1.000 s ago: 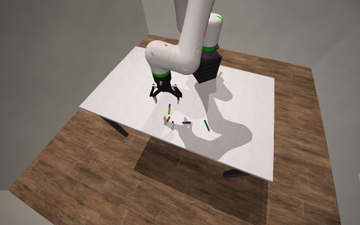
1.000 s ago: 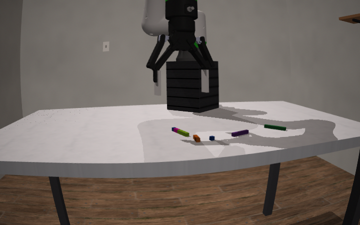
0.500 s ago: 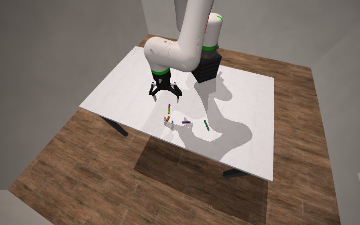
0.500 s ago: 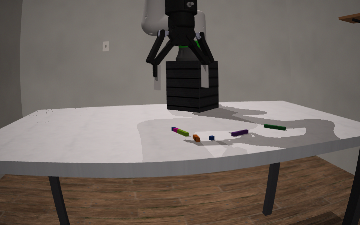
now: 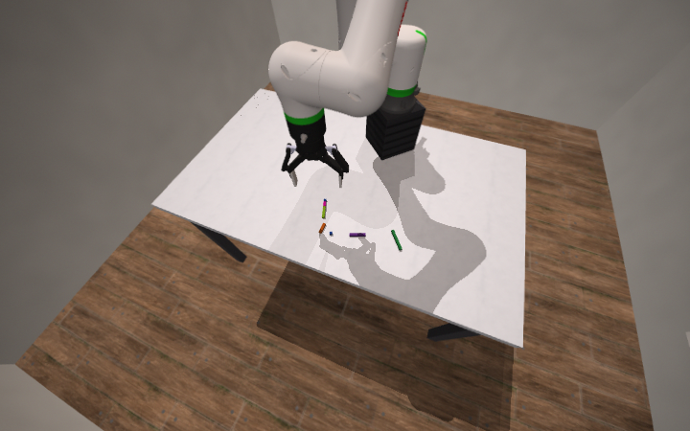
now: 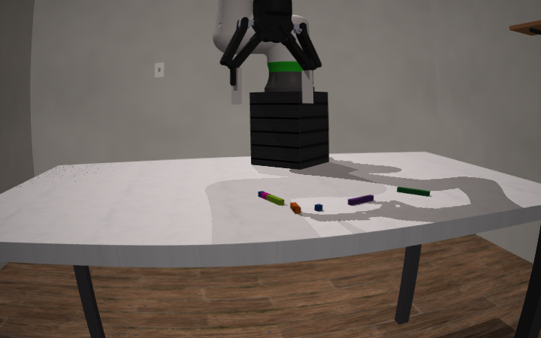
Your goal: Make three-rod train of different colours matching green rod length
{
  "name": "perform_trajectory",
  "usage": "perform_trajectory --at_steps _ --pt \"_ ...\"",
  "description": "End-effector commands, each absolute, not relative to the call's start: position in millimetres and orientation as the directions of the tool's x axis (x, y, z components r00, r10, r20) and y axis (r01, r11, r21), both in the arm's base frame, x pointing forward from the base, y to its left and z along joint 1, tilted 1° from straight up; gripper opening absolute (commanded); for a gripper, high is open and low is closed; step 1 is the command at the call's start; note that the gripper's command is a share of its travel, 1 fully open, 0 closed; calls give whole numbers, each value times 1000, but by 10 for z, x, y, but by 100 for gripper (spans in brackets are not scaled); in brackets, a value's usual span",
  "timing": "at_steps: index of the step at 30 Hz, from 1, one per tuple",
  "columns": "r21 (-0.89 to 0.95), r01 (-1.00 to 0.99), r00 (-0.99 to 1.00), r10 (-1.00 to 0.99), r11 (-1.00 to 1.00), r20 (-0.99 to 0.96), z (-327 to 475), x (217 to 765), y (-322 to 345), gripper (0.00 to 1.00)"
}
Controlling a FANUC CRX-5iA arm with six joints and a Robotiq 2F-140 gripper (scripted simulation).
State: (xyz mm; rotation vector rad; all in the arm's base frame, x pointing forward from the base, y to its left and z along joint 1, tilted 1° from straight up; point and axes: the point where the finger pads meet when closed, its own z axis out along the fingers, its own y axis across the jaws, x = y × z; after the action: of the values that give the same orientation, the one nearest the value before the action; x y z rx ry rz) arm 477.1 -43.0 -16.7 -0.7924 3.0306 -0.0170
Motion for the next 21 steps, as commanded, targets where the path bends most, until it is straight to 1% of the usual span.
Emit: perform_trajectory --at_steps 1,21 --pt "-13 -489 -872 -489 872 -6 -120 4772 -429 100" --pt "-13 -489 -872 -489 872 -6 -91 4772 -429 100"
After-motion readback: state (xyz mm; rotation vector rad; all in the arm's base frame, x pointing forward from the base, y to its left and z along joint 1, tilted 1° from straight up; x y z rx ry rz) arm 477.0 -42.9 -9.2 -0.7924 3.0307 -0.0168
